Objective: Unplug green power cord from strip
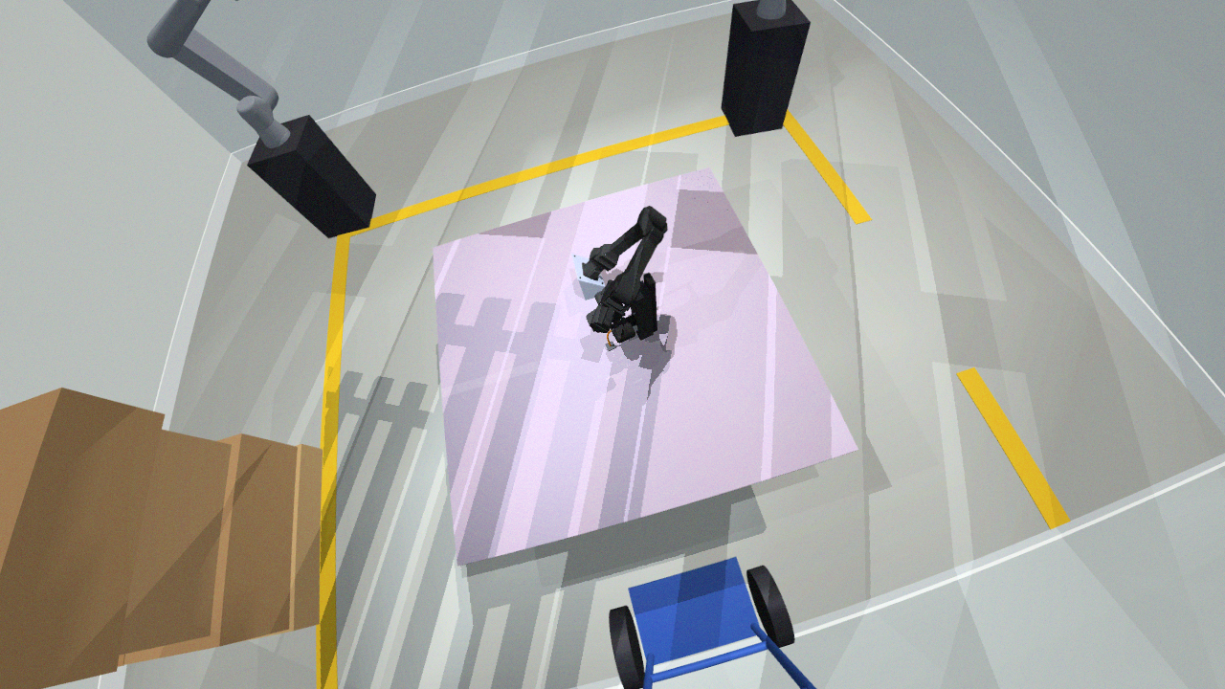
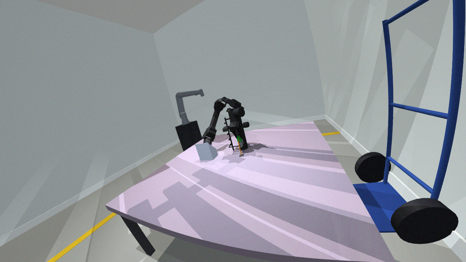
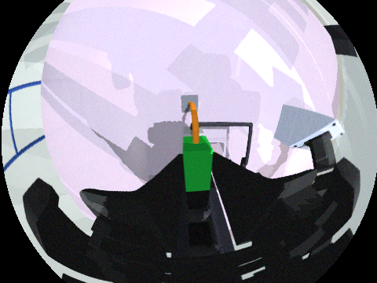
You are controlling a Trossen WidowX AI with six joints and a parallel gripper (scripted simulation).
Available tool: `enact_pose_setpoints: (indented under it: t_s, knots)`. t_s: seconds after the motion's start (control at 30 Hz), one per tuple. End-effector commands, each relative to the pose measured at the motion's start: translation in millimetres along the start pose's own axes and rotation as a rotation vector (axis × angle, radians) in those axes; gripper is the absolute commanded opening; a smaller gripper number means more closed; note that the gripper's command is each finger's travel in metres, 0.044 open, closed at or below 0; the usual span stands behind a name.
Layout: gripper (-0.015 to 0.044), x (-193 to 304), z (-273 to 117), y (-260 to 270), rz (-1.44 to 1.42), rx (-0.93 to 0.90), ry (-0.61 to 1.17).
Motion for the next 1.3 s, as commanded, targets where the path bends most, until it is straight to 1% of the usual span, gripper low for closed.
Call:
enact_pose_setpoints:
  t_s: [0.0, 1.2, 1.23, 1.27]
  knots:
    - [0.0000, -6, -1, 2, -0.003, -0.003, -0.004]
    - [0.0000, -64, -8, 9, 0.001, -0.004, -0.006]
    - [0.0026, -44, 1, 7, -0.008, 0.017, 0.027]
    - [0.0053, -44, 1, 7, -0.008, 0.017, 0.027]
Point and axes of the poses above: the point midway between the two fingers, 35 mm back from their tips, its own z axis out along the fingers, its own y axis across the jaws, x = y × z, the point moved 5 cm from there along -z, back along the fingers, and after that the axes turned 8 degrees about z, right-handed, at the moved point
